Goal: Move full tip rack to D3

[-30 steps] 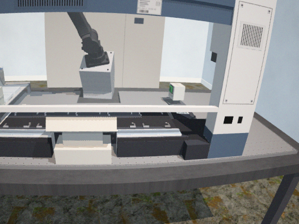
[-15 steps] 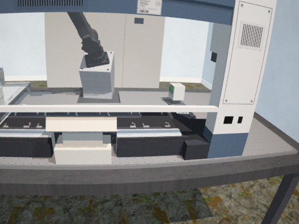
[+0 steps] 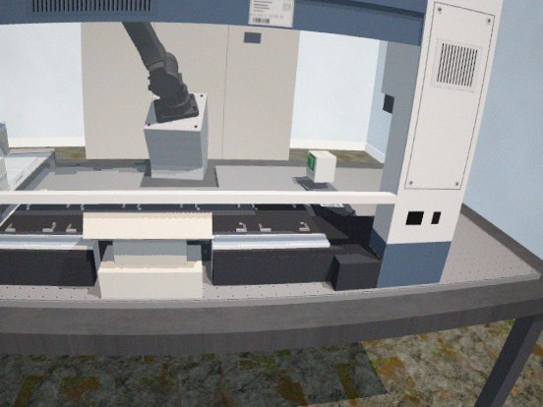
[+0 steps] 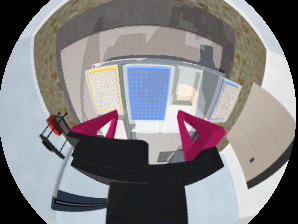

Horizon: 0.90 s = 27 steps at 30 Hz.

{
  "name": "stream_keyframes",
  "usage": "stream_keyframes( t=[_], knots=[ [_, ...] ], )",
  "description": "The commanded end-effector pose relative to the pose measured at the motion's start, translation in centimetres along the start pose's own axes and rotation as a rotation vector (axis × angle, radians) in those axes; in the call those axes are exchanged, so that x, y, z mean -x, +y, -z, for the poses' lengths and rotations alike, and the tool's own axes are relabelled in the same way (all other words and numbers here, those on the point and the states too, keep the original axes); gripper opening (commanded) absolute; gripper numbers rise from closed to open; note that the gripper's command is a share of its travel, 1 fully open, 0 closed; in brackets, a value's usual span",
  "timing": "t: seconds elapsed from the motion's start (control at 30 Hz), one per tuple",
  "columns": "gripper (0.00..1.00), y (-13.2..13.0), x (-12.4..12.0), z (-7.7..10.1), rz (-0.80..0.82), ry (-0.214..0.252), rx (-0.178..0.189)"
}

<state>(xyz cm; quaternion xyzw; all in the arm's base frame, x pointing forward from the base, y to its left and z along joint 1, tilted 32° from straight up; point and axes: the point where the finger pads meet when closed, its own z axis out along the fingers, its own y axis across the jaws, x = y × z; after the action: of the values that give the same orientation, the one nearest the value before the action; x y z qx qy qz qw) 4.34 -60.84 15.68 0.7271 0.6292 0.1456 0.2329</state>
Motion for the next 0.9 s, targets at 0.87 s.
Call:
stream_keyframes(
  t=[0.87],
  knots=[
    [1.0,11.5,1.5,2.5,0.003,-0.055,0.01]
  ],
)
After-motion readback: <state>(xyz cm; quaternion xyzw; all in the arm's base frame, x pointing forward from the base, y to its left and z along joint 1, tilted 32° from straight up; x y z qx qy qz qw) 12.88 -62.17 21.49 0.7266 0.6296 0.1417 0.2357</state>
